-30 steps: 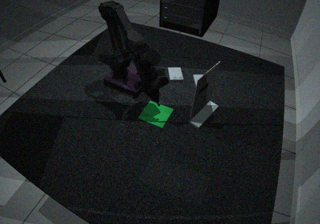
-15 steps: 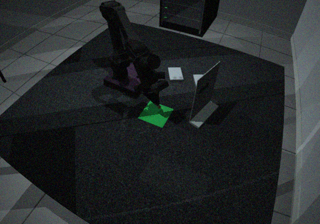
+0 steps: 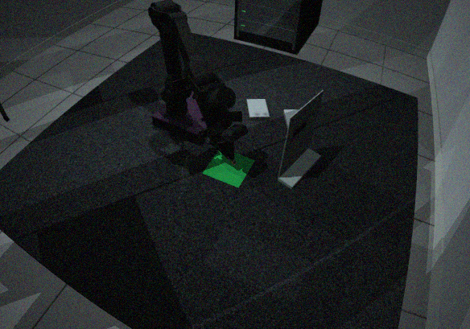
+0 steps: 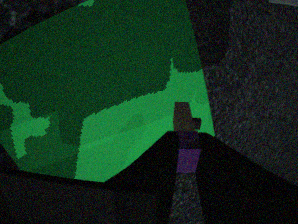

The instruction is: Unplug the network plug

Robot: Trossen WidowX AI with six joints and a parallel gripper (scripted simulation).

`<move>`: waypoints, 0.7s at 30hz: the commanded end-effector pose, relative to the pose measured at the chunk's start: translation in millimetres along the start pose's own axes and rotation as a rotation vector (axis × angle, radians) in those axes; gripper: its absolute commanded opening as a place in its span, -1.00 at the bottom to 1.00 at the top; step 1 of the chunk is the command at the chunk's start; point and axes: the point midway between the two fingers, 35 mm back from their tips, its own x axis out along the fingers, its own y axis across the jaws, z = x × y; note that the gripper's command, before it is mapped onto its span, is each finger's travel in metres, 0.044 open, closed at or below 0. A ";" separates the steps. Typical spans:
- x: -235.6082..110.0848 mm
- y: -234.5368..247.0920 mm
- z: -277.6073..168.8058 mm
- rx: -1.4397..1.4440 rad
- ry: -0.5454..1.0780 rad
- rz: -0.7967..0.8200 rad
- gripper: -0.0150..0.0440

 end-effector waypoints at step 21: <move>16.7 15.9 1.4 0.006 0.004 0.012 -0.49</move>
